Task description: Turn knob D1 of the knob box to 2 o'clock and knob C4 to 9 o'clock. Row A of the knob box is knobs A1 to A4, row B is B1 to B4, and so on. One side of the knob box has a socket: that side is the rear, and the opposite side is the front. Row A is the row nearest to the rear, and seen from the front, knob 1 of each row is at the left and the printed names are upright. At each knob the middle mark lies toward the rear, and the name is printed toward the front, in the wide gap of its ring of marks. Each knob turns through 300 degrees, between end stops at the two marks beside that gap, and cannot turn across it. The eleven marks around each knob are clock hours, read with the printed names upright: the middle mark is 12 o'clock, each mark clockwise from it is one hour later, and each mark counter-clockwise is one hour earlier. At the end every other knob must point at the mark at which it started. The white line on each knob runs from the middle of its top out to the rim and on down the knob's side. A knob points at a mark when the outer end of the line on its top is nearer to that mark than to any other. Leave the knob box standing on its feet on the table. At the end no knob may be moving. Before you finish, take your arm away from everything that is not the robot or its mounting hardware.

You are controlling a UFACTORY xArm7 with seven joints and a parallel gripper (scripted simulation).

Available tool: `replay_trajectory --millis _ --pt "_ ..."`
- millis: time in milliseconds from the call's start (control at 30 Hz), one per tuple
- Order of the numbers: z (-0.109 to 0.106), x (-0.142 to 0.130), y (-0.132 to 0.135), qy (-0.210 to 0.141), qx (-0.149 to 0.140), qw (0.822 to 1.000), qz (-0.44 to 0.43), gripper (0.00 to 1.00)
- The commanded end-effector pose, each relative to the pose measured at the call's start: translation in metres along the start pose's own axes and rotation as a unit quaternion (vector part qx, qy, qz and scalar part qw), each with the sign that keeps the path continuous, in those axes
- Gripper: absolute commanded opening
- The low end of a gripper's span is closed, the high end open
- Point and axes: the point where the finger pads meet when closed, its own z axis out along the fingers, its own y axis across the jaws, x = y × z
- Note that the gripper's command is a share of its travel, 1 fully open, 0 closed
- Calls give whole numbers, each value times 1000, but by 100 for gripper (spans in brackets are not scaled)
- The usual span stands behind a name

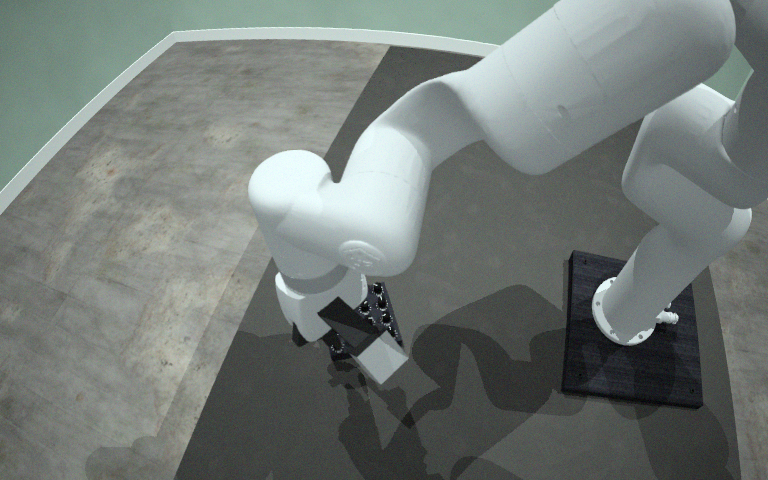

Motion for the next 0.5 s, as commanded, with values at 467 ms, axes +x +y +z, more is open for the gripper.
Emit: replay_trajectory --millis 467 --pt "-15 -7 2 -11 -12 960 -280 19"
